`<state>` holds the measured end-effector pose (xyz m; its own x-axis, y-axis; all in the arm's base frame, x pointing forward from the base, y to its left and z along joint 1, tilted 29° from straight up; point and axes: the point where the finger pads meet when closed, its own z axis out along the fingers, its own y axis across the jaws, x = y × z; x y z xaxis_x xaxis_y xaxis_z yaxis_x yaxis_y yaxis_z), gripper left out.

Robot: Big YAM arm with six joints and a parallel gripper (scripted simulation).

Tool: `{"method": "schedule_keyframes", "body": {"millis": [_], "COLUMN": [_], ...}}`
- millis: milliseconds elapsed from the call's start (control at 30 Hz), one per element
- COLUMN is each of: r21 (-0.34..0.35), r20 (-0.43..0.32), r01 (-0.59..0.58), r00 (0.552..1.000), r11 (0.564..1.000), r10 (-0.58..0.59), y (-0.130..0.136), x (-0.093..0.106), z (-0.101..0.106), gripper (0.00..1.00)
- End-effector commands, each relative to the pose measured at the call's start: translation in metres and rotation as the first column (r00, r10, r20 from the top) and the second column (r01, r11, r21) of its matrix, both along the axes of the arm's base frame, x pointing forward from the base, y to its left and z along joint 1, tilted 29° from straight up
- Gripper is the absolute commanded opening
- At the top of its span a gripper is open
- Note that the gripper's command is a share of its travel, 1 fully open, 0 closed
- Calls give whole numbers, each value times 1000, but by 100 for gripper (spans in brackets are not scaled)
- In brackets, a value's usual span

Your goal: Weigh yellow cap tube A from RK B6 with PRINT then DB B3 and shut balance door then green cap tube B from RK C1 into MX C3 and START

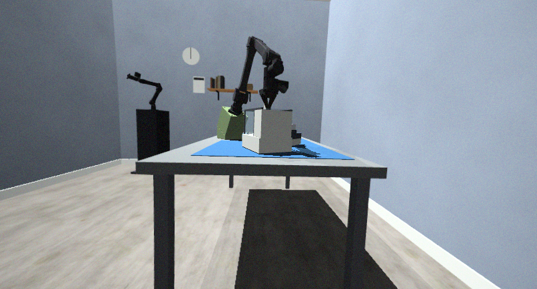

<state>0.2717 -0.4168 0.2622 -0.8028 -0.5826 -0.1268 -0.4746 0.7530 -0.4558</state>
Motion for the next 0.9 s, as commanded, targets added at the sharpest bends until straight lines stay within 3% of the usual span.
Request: {"method": "schedule_keyframes", "body": {"millis": [0,300,333,867], "r21": [-40,-40,-34,-33], "r20": [29,29,25,20], "r01": [4,4,5,4], "r00": [1000,1000,1000,1000], "r11": [999,999,999,999], "r10": [-3,-3,-4,-3], "y": [-15,-15,-6,-6], "x": [16,16,9,4], "z": [22,22,14,16], "gripper": [6,6,30,30]}}
